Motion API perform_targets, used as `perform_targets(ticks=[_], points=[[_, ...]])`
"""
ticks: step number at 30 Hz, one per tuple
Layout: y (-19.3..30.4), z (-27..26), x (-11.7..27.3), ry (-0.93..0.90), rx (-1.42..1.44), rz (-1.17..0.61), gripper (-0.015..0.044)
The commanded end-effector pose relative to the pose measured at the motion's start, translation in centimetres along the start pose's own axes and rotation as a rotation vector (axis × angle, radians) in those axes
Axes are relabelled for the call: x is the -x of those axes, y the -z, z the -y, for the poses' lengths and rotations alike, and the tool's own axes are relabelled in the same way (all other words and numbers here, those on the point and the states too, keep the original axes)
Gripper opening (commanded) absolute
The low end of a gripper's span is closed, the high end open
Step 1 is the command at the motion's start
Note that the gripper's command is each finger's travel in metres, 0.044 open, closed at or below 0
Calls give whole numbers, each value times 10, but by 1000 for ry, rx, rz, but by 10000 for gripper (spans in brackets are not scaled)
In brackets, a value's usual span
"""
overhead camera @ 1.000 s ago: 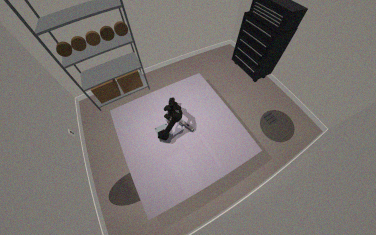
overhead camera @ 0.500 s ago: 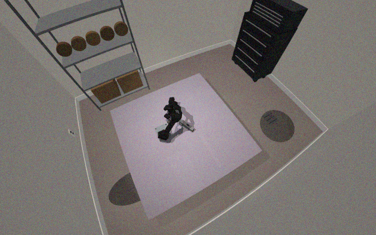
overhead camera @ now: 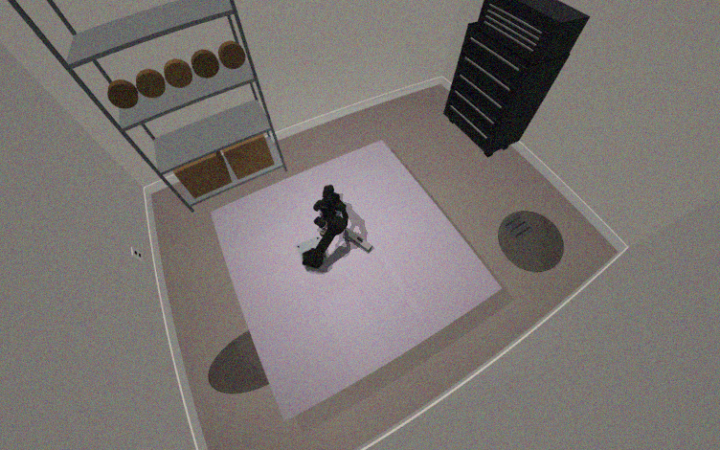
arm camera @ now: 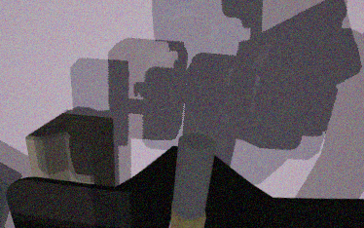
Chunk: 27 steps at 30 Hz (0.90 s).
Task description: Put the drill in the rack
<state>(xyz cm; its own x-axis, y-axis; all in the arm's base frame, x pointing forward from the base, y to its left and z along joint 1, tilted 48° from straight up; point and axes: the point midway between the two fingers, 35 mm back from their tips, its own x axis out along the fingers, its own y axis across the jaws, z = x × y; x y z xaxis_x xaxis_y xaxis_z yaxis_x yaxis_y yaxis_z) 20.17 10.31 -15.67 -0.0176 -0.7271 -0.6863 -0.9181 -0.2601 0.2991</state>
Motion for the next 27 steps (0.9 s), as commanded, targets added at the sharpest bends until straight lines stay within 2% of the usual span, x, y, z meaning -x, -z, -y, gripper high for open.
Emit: perform_targets(ticks=[1, 27], points=[[0, 0, 3, 0, -6, 4, 0], [0, 0, 17, 0, -5, 4, 0]])
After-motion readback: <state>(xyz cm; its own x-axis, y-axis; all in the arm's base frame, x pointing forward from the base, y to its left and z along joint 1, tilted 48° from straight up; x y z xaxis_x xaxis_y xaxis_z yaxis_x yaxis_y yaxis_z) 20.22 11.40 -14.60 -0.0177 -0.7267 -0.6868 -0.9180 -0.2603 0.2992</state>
